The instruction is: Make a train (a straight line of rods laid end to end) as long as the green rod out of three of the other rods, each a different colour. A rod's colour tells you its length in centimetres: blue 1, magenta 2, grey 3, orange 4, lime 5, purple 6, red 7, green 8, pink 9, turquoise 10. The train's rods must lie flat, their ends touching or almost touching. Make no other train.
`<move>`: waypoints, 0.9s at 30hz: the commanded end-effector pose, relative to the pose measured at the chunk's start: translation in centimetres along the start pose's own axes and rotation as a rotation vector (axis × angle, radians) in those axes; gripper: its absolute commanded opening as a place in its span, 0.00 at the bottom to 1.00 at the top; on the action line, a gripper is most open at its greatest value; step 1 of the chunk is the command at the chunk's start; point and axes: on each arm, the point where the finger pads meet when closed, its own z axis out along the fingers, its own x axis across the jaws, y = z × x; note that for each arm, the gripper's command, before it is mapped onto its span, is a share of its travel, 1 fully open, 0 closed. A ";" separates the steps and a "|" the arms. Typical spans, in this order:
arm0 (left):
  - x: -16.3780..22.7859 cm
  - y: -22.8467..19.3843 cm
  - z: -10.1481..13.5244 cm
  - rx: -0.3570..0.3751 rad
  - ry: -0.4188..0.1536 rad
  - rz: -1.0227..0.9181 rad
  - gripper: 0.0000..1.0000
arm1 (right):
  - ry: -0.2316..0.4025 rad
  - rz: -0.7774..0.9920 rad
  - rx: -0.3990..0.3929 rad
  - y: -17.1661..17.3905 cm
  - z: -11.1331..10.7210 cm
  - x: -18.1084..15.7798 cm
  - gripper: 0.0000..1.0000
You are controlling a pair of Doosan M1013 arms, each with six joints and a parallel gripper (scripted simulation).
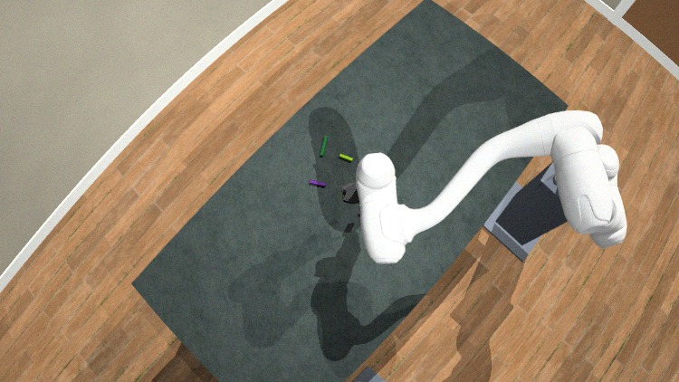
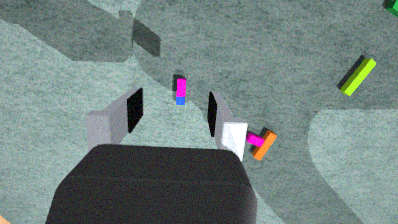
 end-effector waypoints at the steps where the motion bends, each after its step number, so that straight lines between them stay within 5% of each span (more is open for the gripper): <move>1: 0.0 0.0 0.0 -0.001 0.000 0.000 1.00 | 0.000 0.000 0.002 0.0 -0.1 0.0 1.00; 15: 0.0 0.0 0.0 -0.001 0.000 0.000 1.00 | 0.000 -0.143 0.002 -0.6 0.0 0.8 1.00; 27: 0.0 0.0 0.0 -0.001 0.000 0.000 1.00 | 0.000 -0.584 0.002 -1.8 0.3 3.5 1.00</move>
